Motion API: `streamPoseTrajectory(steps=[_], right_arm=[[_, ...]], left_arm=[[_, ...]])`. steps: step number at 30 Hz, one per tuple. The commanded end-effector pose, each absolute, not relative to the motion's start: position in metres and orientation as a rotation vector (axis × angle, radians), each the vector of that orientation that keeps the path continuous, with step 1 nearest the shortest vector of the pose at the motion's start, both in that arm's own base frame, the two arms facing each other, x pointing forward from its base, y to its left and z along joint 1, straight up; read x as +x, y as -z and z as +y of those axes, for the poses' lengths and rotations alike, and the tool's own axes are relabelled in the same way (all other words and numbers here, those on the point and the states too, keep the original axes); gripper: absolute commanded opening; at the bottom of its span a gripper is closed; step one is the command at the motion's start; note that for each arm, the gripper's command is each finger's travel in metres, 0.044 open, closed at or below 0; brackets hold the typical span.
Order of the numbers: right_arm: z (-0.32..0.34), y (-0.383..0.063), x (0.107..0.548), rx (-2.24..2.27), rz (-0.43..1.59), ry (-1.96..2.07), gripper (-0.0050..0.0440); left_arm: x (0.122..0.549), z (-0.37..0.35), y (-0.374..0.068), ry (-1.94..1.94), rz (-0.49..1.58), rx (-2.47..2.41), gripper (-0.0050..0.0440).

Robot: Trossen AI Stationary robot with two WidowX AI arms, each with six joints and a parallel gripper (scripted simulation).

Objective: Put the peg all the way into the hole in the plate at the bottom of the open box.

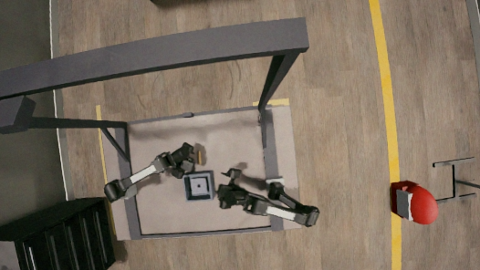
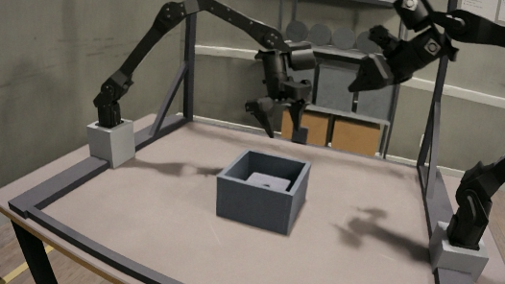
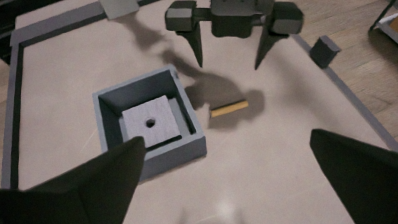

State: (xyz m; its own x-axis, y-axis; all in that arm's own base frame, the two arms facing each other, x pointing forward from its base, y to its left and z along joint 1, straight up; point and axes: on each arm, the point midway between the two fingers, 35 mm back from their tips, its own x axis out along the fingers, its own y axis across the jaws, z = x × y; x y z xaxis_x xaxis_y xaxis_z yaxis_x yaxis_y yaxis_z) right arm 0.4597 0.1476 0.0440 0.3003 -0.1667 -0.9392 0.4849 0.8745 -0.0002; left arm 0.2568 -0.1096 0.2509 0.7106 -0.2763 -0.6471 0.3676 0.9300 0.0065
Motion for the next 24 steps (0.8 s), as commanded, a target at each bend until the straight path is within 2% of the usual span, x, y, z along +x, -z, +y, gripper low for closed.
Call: streamPoseTrajectory(steps=[1,8,21,24], right_arm=[[0.149,-0.059,0.463,0.325,1.166,0.426,0.044],[0.149,-0.059,0.463,0.325,1.166,0.426,0.044],[0.149,-0.059,0.463,0.325,1.166,0.426,0.044],[0.15,-0.05,0.464,0.302,1.185,0.411,0.0368]], left_arm=[[0.226,-0.108,-0.265,0.39,0.607,0.13,0.044],[0.202,-0.105,-0.271,0.429,0.536,0.121,0.044],[0.203,-0.106,-0.271,0.43,0.54,0.122,0.044],[0.203,-0.106,-0.273,0.431,0.535,0.119,0.044]])
